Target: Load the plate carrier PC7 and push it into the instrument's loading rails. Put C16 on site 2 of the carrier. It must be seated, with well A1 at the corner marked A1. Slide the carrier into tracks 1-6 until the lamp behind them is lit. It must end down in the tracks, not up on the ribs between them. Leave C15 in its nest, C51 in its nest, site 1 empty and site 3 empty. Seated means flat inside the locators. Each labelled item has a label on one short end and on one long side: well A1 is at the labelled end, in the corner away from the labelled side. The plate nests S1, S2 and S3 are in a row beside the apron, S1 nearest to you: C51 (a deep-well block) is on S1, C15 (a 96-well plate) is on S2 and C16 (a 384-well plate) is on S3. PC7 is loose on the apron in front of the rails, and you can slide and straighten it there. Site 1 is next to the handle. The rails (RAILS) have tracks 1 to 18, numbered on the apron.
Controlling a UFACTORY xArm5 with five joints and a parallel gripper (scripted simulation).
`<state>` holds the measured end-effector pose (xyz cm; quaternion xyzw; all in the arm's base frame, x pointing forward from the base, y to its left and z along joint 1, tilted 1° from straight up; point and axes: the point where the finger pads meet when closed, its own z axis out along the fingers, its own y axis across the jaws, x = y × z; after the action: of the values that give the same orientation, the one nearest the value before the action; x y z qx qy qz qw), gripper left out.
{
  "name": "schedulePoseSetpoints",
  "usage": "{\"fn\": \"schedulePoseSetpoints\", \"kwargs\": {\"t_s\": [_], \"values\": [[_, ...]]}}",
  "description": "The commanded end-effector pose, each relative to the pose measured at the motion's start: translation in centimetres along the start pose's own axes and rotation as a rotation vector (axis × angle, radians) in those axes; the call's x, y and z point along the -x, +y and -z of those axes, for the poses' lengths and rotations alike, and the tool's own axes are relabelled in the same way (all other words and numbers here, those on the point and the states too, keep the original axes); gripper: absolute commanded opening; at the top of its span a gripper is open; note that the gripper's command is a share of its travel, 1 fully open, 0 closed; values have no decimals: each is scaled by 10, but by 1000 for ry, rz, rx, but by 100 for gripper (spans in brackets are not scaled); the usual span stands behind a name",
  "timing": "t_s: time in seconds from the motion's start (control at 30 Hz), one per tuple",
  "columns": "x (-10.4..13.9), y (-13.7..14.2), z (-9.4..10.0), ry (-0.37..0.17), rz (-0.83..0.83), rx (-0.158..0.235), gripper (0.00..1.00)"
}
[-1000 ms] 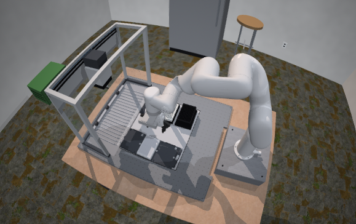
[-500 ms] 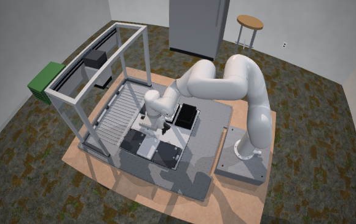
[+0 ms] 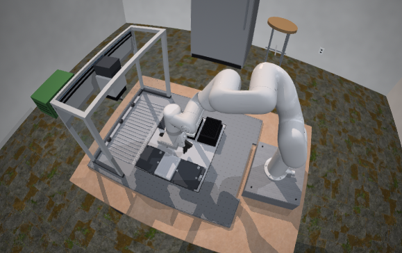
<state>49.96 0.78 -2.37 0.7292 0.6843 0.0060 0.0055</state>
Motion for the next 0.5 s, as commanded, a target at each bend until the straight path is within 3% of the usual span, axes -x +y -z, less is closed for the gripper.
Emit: {"fn": "schedulePoseSetpoints", "kwargs": {"t_s": [0.0, 0.47], "values": [[0, 1, 1, 0, 0, 4, 100], [0, 1, -7, 0, 0, 3, 100]]}}
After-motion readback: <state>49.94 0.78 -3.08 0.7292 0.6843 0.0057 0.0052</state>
